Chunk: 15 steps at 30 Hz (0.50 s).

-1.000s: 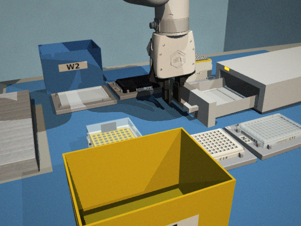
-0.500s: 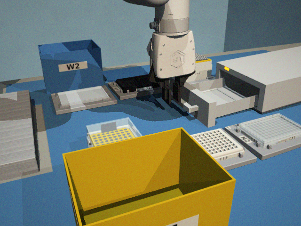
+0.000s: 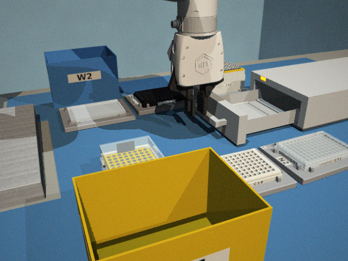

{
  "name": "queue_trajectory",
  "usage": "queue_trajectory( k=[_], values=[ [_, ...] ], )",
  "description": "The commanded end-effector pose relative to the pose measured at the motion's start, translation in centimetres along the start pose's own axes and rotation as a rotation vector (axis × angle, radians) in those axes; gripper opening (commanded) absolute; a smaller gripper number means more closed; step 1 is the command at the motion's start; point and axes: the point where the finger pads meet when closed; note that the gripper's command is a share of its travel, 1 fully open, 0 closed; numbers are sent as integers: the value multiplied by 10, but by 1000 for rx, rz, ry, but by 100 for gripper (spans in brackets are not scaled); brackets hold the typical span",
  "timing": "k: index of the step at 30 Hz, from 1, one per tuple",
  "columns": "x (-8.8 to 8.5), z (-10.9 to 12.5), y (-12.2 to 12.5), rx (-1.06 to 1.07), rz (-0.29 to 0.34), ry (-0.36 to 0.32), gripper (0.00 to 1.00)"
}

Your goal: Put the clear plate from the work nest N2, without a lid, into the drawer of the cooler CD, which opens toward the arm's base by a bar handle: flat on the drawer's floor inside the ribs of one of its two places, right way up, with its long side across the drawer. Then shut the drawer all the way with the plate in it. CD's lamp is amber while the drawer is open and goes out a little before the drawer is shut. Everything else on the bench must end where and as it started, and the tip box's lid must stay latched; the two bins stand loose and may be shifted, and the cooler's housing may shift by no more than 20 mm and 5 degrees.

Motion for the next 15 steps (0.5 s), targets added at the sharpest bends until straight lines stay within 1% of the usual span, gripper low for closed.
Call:
queue_trajectory(
  k=[1, 15],
  values=[
    [-4, -1, -2, -1, -4, 1, 21],
    [-26, -1, -2, -1, -4, 1, 21]
  ],
)
Point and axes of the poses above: the point where the finger pads meet when closed, its own x axis out along the fingers, its own y axis across the jaws, z = x × y, and after that the axes turned 9 degrees about -x, right-handed
